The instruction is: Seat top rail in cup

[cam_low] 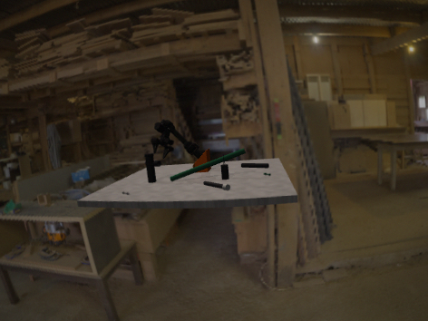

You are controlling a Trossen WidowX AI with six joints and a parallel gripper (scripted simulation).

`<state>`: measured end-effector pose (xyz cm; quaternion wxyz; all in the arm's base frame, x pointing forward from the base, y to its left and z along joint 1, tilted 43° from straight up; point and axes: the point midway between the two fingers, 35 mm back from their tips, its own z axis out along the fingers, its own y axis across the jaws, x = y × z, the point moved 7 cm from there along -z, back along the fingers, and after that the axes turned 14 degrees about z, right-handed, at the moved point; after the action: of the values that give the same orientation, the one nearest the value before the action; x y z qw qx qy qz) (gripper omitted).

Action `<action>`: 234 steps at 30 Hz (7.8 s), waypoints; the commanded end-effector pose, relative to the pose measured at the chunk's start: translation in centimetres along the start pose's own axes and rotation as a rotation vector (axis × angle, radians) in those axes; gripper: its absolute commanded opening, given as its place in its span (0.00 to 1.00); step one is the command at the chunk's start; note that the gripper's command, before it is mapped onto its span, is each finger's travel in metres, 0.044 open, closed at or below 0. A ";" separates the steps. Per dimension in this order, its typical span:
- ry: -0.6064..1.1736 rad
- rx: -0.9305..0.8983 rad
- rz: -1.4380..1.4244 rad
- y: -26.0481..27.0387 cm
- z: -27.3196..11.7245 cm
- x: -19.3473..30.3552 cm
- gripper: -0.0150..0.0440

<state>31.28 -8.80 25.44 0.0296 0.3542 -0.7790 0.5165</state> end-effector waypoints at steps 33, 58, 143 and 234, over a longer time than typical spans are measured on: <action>0.002 -0.005 -0.009 1.1 6.0 0.3 1.00; 0.004 0.001 -0.011 1.1 8.4 0.5 0.64; -0.228 -0.061 -0.430 3.7 6.5 3.9 0.25; -0.049 -0.170 1.114 8.3 -8.3 -10.3 1.00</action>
<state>30.90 5.38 18.95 -0.2683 -0.1372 -0.8787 0.3701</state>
